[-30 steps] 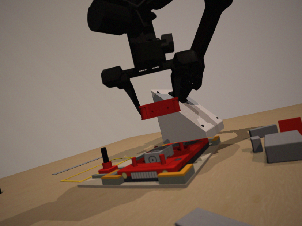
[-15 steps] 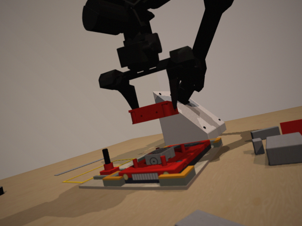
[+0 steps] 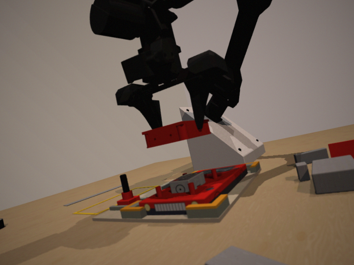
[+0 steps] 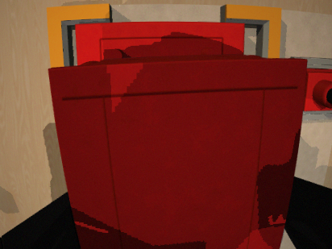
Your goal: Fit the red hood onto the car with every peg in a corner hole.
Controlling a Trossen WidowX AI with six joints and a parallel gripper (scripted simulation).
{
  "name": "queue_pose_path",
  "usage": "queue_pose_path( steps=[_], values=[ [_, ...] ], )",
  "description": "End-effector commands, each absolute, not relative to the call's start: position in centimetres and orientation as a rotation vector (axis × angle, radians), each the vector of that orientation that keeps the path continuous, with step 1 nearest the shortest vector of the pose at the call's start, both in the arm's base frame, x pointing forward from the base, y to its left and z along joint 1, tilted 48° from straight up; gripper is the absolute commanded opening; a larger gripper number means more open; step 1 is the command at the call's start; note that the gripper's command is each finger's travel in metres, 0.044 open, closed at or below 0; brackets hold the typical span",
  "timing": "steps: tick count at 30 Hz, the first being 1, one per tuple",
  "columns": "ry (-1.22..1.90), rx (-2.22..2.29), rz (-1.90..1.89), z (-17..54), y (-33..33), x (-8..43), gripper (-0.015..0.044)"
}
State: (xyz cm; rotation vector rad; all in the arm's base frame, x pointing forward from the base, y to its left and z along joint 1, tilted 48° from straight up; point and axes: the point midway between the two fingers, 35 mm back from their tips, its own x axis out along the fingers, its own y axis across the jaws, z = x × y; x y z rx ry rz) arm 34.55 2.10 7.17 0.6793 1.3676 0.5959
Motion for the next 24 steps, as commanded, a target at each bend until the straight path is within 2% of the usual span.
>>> queue_pose_path(
  steps=[1, 24],
  values=[
    [1.376, 0.701, 0.583, 7.1, 2.1, 34.7, 0.0],
    [1.375, 0.703, 0.585, 3.7, 5.6, 35.7, 0.0]
  ],
)
